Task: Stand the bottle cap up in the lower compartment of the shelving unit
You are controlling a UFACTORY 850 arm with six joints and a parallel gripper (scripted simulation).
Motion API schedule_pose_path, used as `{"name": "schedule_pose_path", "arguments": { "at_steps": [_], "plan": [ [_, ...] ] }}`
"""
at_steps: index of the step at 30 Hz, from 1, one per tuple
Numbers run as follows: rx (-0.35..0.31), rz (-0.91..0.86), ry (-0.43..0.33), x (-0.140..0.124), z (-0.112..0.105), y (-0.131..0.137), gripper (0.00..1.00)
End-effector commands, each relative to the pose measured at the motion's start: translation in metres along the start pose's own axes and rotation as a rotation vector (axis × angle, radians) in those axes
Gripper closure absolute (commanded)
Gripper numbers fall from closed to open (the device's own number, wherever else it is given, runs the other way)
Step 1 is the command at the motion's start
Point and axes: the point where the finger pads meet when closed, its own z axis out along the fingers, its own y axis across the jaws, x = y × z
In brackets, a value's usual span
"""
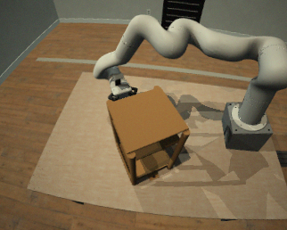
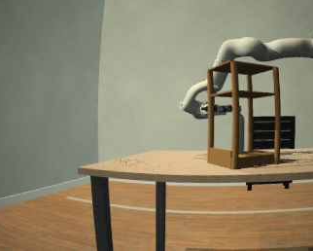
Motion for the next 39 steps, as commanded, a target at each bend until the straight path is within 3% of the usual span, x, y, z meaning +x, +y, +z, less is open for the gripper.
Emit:
{"name": "schedule_pose_path", "arguments": {
  "at_steps": [1,12,13,39],
  "plan": [
    [0.0,-0.002,-0.001,0.0085,-0.0004,0.0004,0.18],
    [0.0,-0.002,-0.001,0.0125,-0.0004,0.0003,0.18],
    [0.0,-0.002,-0.001,0.0125,-0.0004,0.0003,0.0],
    [0.0,-0.002,-0.001,0.0125,-0.0004,0.0003,0.0]
  ]
}}
